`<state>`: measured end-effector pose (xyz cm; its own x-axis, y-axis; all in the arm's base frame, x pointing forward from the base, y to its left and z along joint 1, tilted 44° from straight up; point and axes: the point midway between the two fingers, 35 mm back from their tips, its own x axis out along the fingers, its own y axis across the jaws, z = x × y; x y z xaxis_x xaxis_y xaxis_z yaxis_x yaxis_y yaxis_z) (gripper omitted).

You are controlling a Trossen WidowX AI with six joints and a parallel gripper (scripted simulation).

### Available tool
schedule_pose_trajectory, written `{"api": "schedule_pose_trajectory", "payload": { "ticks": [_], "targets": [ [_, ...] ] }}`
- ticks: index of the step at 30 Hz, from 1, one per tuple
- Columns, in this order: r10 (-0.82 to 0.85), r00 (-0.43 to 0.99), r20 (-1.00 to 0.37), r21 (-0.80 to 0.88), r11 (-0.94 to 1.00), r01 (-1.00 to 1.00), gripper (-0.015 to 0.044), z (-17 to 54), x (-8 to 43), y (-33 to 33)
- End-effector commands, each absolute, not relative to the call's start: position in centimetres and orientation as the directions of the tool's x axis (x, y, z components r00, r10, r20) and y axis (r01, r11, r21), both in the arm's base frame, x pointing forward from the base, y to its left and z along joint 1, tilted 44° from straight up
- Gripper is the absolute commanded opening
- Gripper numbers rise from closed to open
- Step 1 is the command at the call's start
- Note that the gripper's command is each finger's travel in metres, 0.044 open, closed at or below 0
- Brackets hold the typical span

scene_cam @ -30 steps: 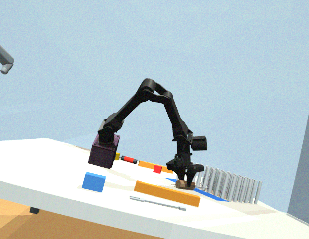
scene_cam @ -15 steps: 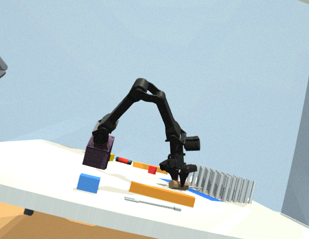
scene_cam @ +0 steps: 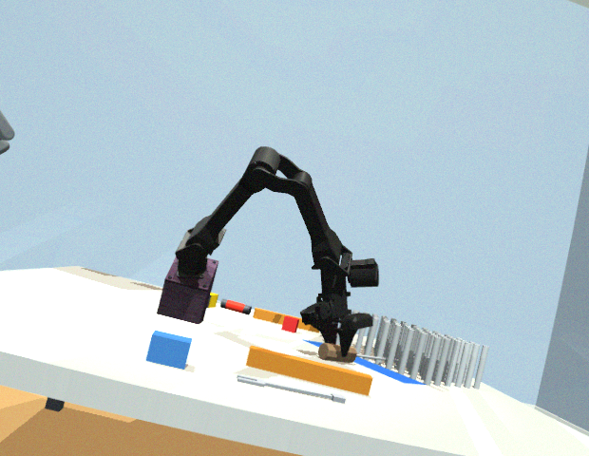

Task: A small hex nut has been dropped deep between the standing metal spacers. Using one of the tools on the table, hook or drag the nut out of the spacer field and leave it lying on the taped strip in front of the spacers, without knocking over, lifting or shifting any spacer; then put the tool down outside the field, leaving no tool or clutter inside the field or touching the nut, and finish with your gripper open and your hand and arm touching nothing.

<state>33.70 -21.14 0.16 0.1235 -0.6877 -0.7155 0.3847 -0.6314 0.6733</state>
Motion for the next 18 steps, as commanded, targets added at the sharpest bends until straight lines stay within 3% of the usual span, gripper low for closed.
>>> {"api": "schedule_pose_trajectory", "payload": {
  "ticks": [1,18],
  "targets": [
    [-0.688,0.124,-0.715,0.674,-0.63,0.386,0.0,0.4,33.3,-21.2],
    [-0.688,0.123,-0.715,0.674,-0.63,0.386,0.0,0.8,32.2,-21.4]
  ]
}}
